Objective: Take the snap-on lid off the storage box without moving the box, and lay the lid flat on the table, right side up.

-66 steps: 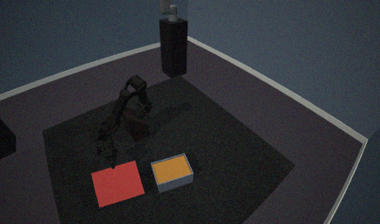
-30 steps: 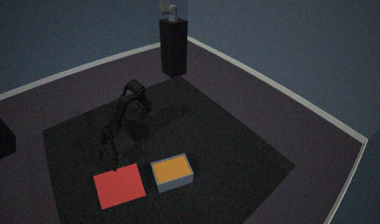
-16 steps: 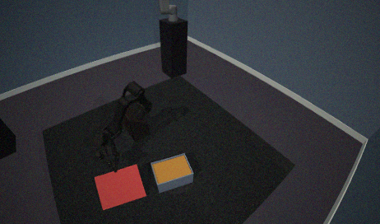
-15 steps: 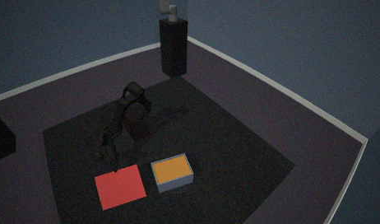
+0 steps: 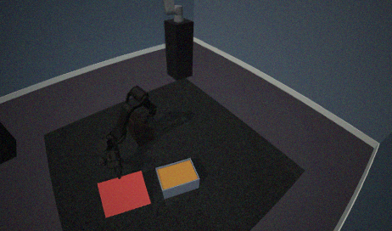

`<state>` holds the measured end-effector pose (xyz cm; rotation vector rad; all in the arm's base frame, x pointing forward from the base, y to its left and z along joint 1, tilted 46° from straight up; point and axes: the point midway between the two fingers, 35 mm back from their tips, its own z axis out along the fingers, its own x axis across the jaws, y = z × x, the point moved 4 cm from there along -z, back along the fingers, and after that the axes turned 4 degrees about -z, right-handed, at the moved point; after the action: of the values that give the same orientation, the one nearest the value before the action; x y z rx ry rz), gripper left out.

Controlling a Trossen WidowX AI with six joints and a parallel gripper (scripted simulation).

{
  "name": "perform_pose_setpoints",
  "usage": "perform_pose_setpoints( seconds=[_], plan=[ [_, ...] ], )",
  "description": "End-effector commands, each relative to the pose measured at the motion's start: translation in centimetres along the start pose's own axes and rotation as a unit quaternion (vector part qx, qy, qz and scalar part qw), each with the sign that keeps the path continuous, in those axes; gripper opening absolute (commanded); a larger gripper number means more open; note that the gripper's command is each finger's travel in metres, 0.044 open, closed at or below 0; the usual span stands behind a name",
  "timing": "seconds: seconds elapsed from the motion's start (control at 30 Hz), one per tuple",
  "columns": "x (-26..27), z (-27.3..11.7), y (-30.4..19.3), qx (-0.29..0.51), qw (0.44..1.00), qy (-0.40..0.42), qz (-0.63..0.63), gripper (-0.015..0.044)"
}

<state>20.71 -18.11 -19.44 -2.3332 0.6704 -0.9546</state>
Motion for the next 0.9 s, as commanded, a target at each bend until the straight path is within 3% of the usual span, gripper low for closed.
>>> perform_pose_setpoints(
  seconds=[0.0, 0.87],
  plan=[
    [-0.8, 0.4, -0.1, 0.000, 1.000, -0.005, 0.008, 0.0000],
    [-2.4, 1.7, -0.3, 0.001, 1.000, -0.005, 0.008, 0.0000]
  ],
)
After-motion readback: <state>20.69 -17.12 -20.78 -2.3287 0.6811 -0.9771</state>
